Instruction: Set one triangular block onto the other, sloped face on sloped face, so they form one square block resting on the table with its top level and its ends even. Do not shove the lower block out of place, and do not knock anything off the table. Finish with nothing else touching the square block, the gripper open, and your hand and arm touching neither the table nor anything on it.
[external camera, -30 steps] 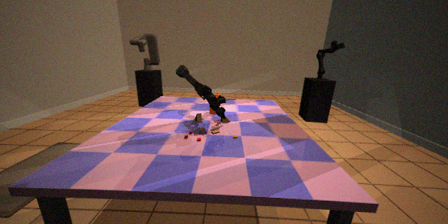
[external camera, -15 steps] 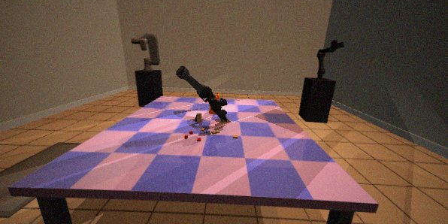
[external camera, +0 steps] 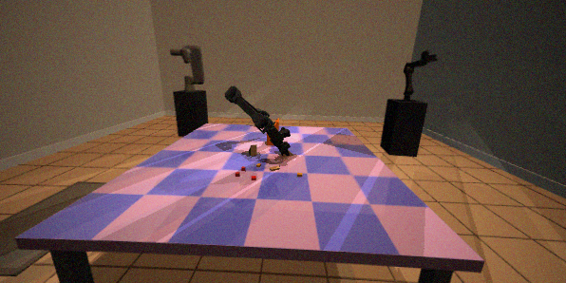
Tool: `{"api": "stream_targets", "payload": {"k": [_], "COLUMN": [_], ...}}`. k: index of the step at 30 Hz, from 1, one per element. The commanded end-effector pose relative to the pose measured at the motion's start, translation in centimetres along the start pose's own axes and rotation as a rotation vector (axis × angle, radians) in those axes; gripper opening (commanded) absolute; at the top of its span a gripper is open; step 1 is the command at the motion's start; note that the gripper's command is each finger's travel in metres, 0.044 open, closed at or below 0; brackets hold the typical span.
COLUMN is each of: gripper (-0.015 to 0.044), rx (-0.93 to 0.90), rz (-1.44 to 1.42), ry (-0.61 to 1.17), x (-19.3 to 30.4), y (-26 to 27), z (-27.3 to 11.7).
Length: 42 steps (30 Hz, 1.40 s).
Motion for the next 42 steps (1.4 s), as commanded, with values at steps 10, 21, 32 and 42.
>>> {"api": "stream_targets", "payload": {"k": [10, 21, 32, 42], "gripper": [0.0118, 0.0000, 0.0000, 0.0000], "rx": [-0.006, -0.004, -0.044, -0.095], "rz": [-0.005, -0.001, -0.006, -0.007], "ry": [0.003, -0.001, 0.175, 0.427], "x": [0.0, -0.2, -3.2, -7.5], "y": [0.1, 0.0, -0.6, -1.5], "z": [0.2, -0.1, -0.2, 0.4]}}
Point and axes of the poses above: the point midway between the two fingers, 35 mm back from their tips, its own z axis out along the fingers, its own y axis across the jaws, x = y × z, the point moved 10 cm from there along -z, back along the fingers, and after that the axes turned 12 degrees about -z, right-handed, at the moved point
